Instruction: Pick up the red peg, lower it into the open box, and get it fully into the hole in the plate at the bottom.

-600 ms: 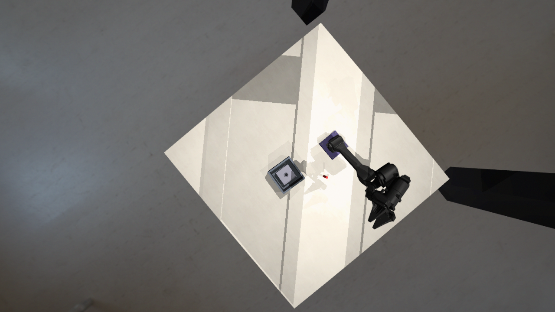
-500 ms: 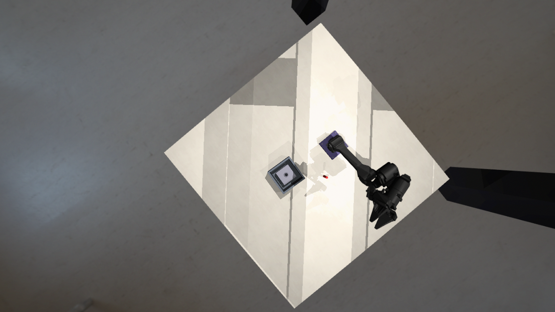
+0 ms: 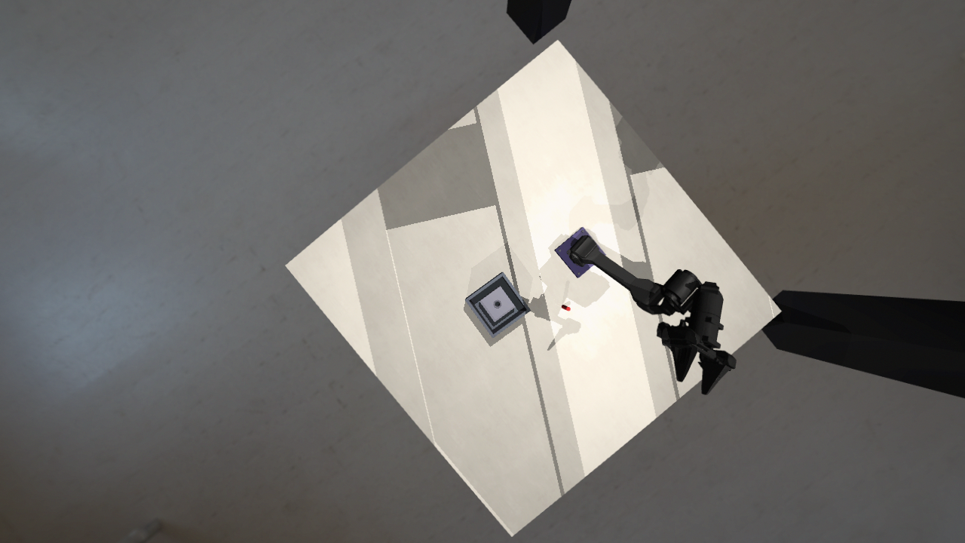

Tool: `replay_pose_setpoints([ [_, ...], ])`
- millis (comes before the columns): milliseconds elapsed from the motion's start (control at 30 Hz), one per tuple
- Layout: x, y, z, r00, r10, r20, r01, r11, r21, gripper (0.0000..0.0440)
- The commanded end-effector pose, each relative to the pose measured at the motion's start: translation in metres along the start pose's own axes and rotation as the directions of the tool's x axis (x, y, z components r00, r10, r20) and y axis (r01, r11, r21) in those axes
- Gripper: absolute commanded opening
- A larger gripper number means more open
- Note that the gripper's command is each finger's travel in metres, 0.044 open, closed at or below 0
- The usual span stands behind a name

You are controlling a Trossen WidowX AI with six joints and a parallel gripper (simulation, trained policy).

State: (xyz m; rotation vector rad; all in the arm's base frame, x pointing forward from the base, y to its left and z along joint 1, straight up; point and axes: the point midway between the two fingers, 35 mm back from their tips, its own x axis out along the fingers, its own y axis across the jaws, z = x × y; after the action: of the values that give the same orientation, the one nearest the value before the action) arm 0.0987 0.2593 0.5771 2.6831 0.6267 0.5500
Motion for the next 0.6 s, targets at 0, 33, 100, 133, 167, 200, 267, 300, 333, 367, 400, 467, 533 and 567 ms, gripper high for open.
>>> replay_pose_setpoints([
  [0,-0.009,0.0,-0.011,0.998,-0.029,-0.059,0.034,0.995,0.093,0.044],
  [33,-0.012,0.0,-0.015,0.996,-0.038,-0.077,0.047,0.992,0.12,0.044],
  [100,-0.018,0.001,-0.022,0.992,-0.053,-0.114,0.073,0.982,0.174,0.044],
  [133,-0.02,0.001,-0.025,0.989,-0.06,-0.133,0.086,0.976,0.201,0.044],
  [167,-0.023,0.002,-0.029,0.986,-0.066,-0.152,0.1,0.969,0.227,0.044],
  [200,-0.026,0.003,-0.032,0.983,-0.072,-0.17,0.114,0.961,0.253,0.044],
  [267,-0.032,0.005,-0.039,0.975,-0.081,-0.207,0.143,0.942,0.304,0.044],
  [300,-0.035,0.007,-0.042,0.971,-0.085,-0.225,0.157,0.931,0.328,0.044],
  [333,-0.038,0.009,-0.045,0.966,-0.088,-0.243,0.172,0.92,0.353,0.044],
  [367,-0.041,0.01,-0.048,0.961,-0.09,-0.261,0.187,0.907,0.377,0.044],
  [400,-0.044,0.012,-0.051,0.956,-0.092,-0.278,0.202,0.894,0.4,0.044],
  [467,-0.05,0.017,-0.056,0.945,-0.093,-0.313,0.232,0.865,0.446,0.044],
  [533,-0.056,0.022,-0.061,0.934,-0.091,-0.347,0.263,0.832,0.489,0.044],
  [567,-0.059,0.025,-0.064,0.927,-0.089,-0.363,0.278,0.814,0.51,0.044],
])
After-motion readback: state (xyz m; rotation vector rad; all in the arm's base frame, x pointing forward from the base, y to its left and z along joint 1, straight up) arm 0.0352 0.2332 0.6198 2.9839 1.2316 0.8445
